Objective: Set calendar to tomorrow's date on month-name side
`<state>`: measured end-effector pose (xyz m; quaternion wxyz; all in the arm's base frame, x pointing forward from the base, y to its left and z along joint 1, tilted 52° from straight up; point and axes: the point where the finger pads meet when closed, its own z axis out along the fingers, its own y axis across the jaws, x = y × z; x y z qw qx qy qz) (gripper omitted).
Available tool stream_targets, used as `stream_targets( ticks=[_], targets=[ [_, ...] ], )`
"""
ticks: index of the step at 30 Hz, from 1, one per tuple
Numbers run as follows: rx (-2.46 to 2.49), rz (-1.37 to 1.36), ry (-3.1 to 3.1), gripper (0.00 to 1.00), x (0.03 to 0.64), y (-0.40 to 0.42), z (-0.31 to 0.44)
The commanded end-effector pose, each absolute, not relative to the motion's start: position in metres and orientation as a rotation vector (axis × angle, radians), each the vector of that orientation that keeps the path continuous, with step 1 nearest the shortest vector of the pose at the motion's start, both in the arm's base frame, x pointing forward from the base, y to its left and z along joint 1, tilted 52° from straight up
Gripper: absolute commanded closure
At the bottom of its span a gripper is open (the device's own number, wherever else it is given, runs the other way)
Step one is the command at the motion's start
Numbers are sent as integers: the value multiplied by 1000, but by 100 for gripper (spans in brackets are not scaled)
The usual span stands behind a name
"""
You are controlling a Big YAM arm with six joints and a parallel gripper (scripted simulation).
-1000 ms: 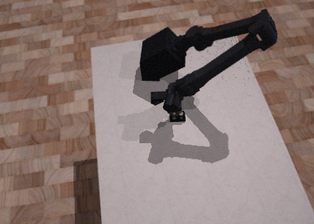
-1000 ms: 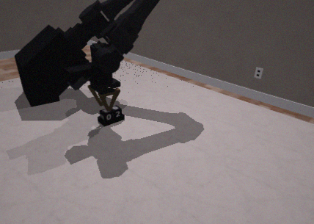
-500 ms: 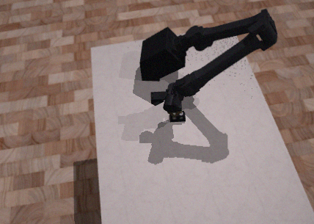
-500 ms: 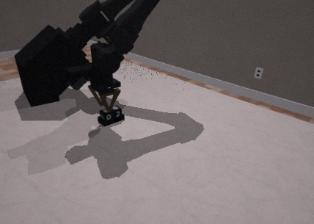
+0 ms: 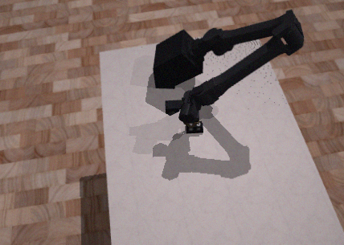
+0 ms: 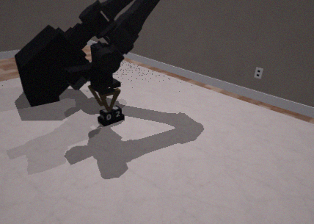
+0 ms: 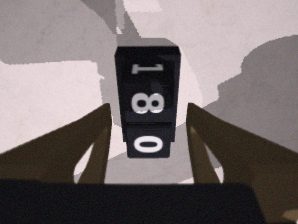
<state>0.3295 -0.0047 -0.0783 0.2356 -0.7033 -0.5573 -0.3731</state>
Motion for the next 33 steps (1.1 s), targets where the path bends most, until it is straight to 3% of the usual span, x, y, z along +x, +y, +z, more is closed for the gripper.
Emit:
stream_targets(
  ticks=[1, 33],
  targets=[
    [-1922, -1037, -1556, 53, 341, -4, -71],
    [-1921, -1035, -1553, 53, 341, -3, -71]
  ],
)
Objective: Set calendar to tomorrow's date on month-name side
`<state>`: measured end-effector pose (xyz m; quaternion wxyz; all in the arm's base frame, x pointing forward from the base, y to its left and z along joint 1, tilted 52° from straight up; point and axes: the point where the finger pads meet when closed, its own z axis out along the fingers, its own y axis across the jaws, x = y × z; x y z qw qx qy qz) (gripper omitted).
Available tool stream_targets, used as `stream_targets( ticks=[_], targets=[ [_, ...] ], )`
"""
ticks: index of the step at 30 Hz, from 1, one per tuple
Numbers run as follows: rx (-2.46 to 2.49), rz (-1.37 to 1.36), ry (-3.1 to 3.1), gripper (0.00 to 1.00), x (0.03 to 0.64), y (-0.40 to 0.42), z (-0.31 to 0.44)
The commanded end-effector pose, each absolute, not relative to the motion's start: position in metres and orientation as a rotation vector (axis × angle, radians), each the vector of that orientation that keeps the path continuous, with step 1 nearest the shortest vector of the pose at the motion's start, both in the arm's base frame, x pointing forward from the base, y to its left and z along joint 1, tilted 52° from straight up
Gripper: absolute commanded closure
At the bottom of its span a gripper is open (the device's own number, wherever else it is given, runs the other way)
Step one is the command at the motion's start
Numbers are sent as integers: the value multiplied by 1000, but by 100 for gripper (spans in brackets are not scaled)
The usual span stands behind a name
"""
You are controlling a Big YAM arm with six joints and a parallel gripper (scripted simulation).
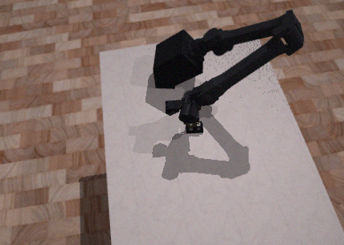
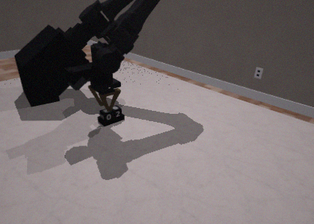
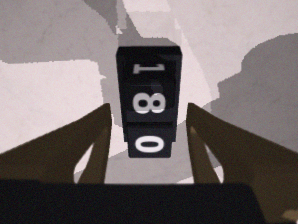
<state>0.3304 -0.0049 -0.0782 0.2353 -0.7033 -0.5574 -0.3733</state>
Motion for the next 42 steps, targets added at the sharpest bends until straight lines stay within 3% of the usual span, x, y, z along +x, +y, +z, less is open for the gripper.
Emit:
stream_targets(
  ticks=[1, 42],
  targets=[
    [-1921, -1035, -1553, 53, 341, -3, -71],
    [-1919, -1016, -1532, 53, 334, 10, -87]
  ],
)
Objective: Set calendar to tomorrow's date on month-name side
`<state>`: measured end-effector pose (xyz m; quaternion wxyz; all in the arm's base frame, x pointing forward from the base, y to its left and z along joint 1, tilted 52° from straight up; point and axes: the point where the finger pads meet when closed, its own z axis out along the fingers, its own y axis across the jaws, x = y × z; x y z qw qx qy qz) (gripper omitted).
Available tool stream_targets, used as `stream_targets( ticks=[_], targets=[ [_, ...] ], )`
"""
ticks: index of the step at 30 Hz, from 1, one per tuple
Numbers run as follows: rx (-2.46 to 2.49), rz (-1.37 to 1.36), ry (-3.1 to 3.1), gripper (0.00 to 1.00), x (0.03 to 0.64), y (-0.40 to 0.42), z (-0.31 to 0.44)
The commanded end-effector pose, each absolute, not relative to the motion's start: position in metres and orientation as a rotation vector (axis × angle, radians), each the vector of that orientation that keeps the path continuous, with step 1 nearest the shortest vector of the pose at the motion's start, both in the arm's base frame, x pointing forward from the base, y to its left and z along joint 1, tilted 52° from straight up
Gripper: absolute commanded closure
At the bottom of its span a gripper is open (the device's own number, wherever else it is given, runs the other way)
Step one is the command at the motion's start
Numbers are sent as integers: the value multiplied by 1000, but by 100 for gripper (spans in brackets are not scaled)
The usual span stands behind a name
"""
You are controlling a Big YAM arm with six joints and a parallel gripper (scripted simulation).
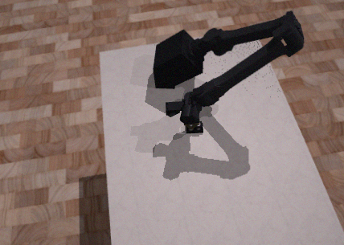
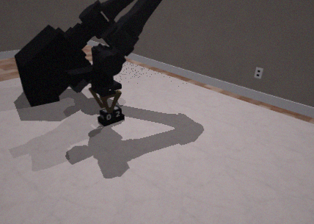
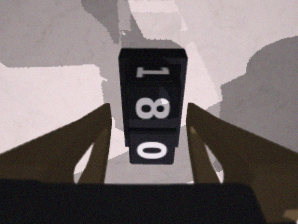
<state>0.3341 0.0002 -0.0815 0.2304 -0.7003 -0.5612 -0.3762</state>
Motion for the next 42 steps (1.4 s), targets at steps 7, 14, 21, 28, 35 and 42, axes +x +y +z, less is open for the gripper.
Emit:
stream_targets(
  ticks=[7, 14, 21, 28, 35, 42],
  targets=[
    [-1919, -1016, -1533, 53, 337, 19, -94],
    [-1920, -1019, -1536, 53, 339, 22, -96],
    [-1919, -1010, -1527, 53, 338, 24, -97],
    [-1919, -1010, -1527, 53, 338, 24, -97],
    [-1919, -1010, -1527, 53, 338, 24, -97],
    [-1919, -1010, -1527, 53, 338, 24, -97]
  ],
)
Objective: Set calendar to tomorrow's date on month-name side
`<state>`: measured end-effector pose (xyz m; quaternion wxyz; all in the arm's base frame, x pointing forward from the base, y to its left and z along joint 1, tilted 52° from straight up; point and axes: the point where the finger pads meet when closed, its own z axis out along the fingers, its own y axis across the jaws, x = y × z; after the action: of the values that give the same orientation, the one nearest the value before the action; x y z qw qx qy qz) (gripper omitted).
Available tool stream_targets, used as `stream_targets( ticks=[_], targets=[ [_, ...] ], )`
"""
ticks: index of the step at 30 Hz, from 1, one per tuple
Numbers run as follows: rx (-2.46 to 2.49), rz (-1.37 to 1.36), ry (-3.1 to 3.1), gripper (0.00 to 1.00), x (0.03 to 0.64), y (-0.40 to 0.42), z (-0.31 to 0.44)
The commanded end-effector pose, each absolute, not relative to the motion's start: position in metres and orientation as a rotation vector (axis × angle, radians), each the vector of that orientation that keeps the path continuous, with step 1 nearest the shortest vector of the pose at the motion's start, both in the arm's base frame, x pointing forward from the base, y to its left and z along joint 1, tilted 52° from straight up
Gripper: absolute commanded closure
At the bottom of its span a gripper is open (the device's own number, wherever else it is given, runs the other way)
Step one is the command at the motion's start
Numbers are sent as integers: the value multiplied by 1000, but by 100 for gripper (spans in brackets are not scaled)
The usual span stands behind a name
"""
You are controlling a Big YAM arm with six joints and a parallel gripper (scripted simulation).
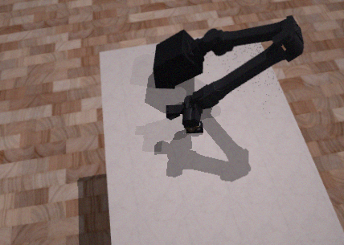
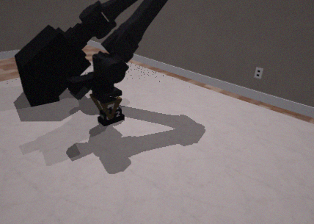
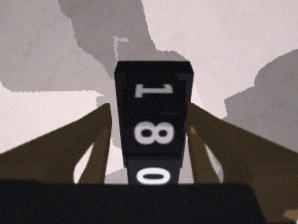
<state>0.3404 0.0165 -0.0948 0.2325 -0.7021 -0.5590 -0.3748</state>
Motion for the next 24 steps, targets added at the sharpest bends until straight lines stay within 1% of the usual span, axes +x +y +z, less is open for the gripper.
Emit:
stream_targets(
  ticks=[1, 11, 12, 24],
  targets=[
    [-1919, -1010, -1527, 53, 338, 24, -97],
    [-1919, -1010, -1527, 53, 338, 24, -97],
    [-1919, -1010, -1527, 73, 338, 24, -97],
    [-1919, -1010, -1527, 73, 338, 24, -97]
  ],
)
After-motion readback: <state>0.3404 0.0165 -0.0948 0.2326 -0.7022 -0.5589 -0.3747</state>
